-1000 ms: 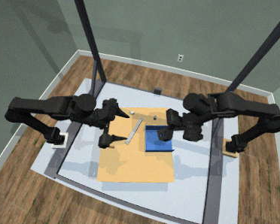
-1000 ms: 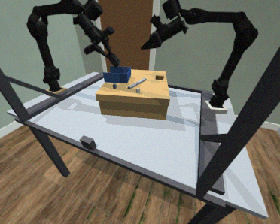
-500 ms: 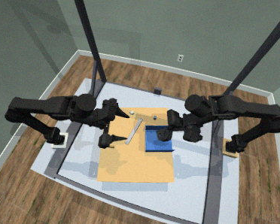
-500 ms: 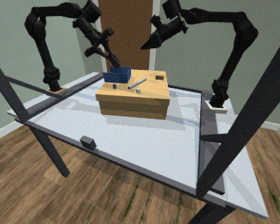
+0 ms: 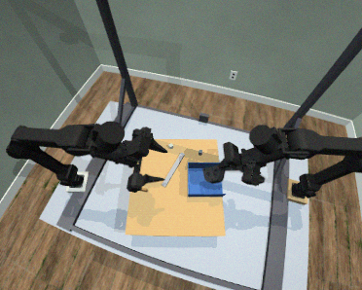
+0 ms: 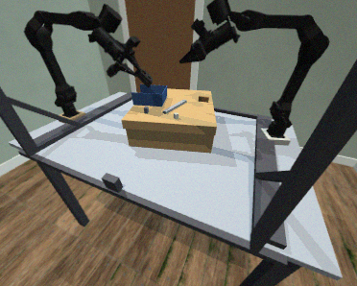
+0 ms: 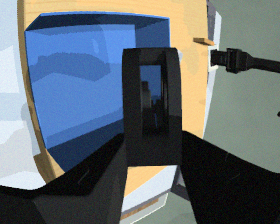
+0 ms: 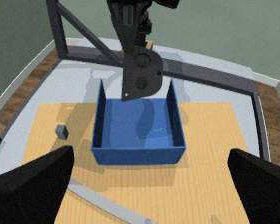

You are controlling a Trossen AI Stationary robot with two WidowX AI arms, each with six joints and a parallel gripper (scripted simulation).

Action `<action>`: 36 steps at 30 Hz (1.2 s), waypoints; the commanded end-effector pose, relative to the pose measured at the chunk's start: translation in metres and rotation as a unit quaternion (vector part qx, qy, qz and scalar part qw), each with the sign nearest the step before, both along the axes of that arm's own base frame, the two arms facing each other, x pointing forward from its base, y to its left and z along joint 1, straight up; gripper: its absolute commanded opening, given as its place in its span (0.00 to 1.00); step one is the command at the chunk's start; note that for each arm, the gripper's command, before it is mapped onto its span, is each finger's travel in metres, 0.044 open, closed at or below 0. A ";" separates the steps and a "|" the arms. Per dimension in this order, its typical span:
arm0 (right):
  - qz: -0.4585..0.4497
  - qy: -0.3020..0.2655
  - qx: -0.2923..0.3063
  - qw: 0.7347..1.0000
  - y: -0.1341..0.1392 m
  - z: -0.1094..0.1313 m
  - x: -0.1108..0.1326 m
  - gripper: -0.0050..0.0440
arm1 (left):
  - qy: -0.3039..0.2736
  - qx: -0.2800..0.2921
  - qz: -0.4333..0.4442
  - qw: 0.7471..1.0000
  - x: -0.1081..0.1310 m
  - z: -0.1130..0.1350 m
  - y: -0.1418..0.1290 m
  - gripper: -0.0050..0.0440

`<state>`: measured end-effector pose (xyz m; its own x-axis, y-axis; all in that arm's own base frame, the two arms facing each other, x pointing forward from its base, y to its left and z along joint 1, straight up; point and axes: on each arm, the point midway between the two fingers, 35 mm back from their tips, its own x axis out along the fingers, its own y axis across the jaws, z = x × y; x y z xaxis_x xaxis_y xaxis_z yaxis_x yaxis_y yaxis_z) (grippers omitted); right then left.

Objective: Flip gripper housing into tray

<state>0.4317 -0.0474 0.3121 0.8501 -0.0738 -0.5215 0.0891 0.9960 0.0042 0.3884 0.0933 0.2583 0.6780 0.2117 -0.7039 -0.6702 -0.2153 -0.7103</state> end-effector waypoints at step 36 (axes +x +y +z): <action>0.000 -0.015 -0.004 1.000 0.000 0.013 -0.003 0.99 | -0.182 0.058 0.000 0.982 -0.025 -0.018 -0.008 0.33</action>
